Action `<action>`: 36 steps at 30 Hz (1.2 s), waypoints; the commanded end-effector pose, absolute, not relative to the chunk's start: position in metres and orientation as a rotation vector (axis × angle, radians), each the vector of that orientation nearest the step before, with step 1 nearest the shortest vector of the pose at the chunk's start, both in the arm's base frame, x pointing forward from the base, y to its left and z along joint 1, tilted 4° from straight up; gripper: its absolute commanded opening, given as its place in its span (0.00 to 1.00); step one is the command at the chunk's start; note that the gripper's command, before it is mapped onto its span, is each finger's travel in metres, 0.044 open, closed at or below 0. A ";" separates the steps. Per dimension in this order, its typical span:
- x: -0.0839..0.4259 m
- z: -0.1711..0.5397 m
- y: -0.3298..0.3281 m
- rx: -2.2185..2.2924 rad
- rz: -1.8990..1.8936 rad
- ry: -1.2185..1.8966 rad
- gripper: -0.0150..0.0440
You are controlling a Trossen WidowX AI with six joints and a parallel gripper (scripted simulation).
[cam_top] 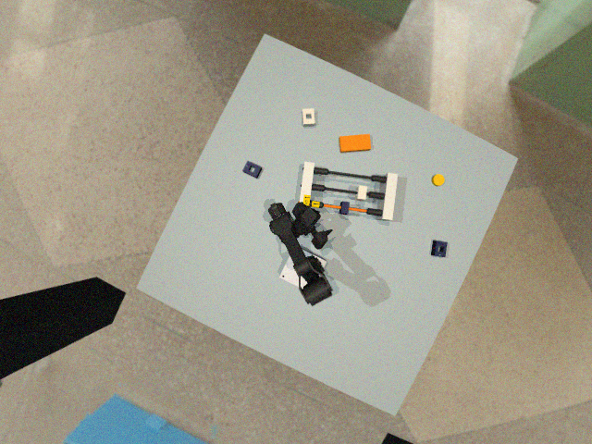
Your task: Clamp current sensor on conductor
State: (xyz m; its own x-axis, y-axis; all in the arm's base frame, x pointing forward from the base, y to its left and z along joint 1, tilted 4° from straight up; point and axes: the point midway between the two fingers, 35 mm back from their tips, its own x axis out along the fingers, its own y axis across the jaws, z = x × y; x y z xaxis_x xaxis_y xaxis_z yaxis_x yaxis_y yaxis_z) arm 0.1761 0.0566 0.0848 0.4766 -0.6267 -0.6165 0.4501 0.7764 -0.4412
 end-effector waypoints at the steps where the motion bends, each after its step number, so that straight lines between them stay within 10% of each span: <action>1: 0.188 0.081 0.051 -0.576 -0.470 1.231 1.00; 36: 0.251 0.094 0.017 -1.111 0.851 1.541 1.00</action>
State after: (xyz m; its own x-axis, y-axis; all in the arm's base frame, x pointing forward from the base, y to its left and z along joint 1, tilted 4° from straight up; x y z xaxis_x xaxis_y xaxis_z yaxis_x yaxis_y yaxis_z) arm 0.2228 0.0349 0.0891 0.0388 -0.4394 -0.8975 -0.6379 0.6804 -0.3607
